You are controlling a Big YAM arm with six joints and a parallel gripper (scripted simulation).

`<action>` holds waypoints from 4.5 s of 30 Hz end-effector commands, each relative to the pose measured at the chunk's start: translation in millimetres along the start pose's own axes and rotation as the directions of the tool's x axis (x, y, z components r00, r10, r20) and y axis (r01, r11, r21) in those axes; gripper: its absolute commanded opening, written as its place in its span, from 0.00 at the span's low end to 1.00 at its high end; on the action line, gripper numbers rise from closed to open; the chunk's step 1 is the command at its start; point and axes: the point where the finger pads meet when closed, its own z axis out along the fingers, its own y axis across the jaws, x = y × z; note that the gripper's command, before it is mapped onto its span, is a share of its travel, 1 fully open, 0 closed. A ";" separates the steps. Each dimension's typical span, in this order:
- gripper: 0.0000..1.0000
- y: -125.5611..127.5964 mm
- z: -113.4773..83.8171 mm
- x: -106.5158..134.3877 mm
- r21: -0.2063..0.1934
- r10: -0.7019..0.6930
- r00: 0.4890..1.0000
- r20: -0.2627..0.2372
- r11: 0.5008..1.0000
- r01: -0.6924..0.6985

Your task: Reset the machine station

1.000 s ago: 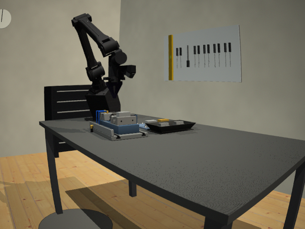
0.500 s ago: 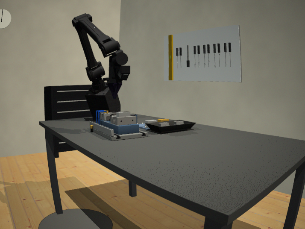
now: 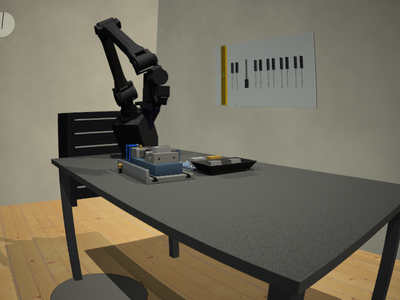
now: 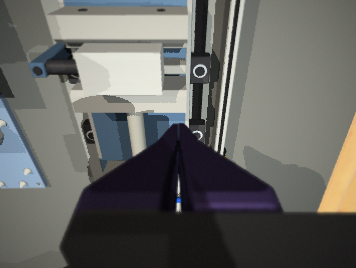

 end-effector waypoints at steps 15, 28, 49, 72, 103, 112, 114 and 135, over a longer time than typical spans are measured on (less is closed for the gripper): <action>0.00 -2.4 -4.4 -19.9 0.003 0.013 1.000 0.014 1.000 -0.013; 0.00 -8.2 6.2 -22.7 0.007 0.019 1.000 0.025 1.000 -0.019; 0.00 -2.3 52.2 -3.1 0.002 0.001 1.000 -0.010 1.000 -0.001; 0.00 -1.7 72.5 -0.9 0.002 0.000 1.000 -0.013 1.000 0.001; 0.00 -0.6 72.2 -1.1 0.001 0.000 1.000 -0.013 1.000 0.000; 0.00 -0.6 72.2 -1.1 0.001 0.000 1.000 -0.013 1.000 0.000; 0.00 -0.3 72.1 -1.0 0.001 0.000 1.000 -0.012 1.000 0.000; 0.00 12.0 68.3 -0.4 -0.004 -0.003 1.000 -0.004 1.000 0.003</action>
